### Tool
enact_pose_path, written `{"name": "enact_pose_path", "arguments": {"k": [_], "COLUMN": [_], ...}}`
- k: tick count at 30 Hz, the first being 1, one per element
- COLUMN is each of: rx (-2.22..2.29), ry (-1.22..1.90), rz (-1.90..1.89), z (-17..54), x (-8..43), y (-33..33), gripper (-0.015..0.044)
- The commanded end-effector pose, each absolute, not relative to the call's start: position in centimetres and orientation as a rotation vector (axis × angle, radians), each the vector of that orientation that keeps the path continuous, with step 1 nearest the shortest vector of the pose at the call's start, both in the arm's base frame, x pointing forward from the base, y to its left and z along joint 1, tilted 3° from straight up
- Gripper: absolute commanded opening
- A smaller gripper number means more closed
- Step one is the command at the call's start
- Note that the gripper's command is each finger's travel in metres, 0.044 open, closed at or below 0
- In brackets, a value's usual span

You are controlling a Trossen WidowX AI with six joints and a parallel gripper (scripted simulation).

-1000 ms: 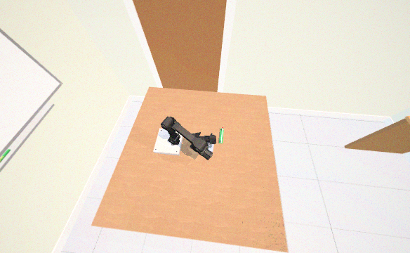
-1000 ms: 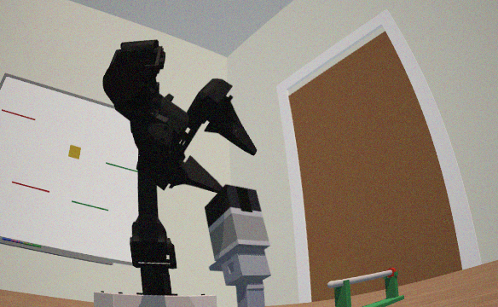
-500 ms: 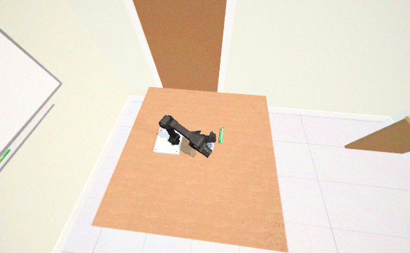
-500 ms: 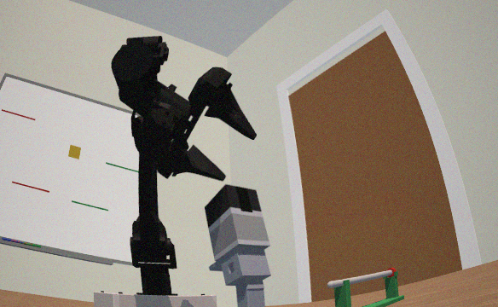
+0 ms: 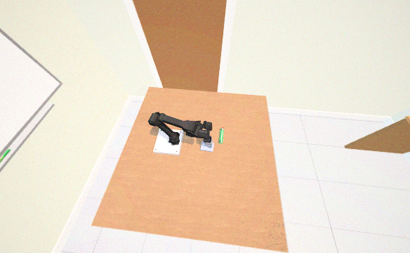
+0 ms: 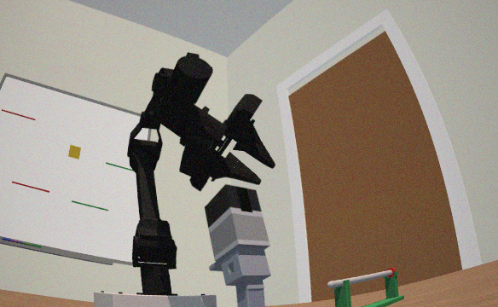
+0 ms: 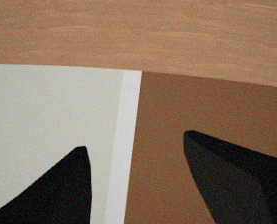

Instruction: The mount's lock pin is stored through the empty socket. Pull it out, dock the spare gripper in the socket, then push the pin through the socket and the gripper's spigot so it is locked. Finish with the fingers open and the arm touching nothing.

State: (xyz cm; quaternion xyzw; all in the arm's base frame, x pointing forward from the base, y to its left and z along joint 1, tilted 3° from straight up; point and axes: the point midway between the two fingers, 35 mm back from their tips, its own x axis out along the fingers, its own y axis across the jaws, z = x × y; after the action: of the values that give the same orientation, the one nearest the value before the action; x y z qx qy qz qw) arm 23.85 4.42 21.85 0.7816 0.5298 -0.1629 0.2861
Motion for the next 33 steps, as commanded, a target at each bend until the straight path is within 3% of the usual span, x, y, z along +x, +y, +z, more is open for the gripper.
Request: {"name": "enact_pose_path", "arguments": {"k": [1,21,33], "rx": [2.030,-0.405,-1.231], "ry": [1.414,1.550,1.530], "rz": [-0.420,0.449,0.882], "z": [21.6,15.4,13.3], "x": [24.1,36.3,40.9], "y": [4.7,3.1,4.6], "gripper": [0.0180,0.0180,0.0180]}}
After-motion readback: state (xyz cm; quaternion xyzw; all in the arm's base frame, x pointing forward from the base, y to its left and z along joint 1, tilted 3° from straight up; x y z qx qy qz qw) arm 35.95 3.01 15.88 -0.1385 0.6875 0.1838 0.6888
